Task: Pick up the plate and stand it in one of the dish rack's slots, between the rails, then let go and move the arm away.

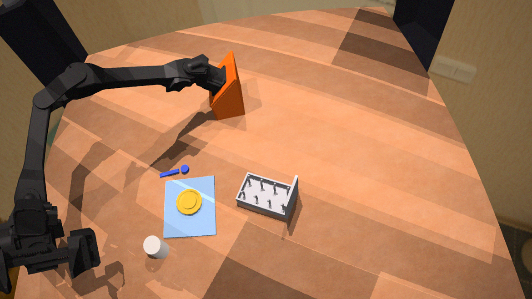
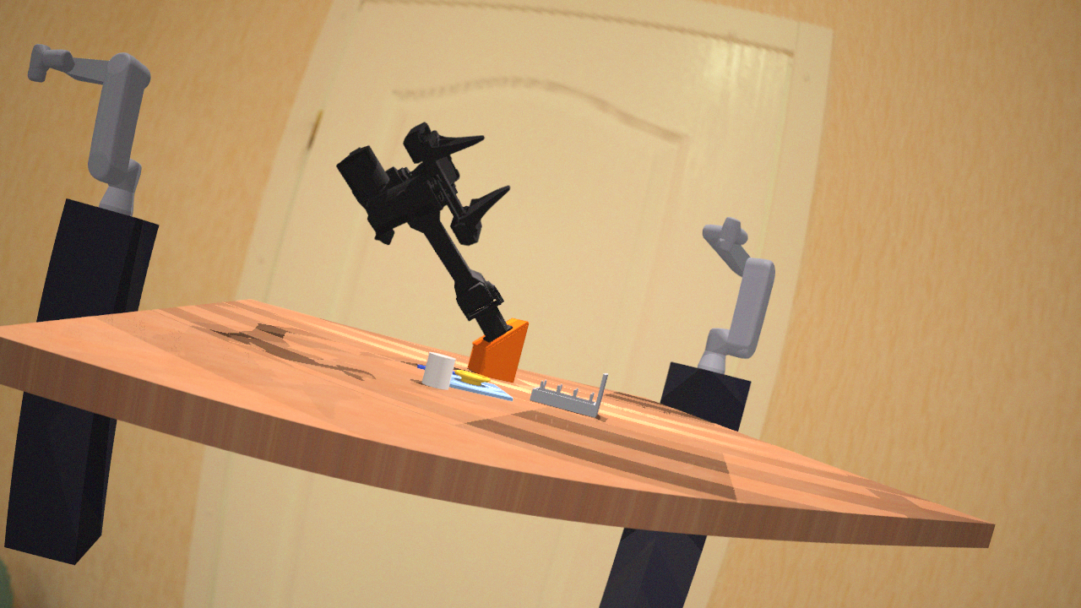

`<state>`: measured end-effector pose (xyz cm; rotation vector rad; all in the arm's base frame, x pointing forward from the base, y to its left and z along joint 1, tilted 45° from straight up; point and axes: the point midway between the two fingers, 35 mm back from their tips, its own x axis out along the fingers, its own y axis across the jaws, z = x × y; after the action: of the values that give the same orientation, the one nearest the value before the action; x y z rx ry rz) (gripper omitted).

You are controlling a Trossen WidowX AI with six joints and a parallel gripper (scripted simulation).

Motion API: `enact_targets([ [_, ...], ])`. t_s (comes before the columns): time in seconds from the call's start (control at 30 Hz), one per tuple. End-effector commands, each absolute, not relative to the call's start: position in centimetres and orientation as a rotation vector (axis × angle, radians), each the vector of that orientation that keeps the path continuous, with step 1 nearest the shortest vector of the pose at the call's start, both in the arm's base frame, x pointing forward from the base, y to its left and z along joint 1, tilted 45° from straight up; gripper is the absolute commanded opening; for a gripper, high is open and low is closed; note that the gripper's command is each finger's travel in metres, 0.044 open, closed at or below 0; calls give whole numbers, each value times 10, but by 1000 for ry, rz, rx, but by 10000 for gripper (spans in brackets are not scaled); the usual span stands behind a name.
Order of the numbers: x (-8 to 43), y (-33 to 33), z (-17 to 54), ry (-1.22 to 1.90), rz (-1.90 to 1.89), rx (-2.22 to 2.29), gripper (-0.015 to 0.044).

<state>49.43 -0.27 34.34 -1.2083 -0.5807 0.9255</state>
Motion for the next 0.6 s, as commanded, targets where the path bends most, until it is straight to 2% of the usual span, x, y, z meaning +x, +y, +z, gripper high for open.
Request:
enact_targets([
  [0.0,495,-3,343,-575,925,-1205,400],
  [0.57,510,5,279,-60,880,-911,400],
])
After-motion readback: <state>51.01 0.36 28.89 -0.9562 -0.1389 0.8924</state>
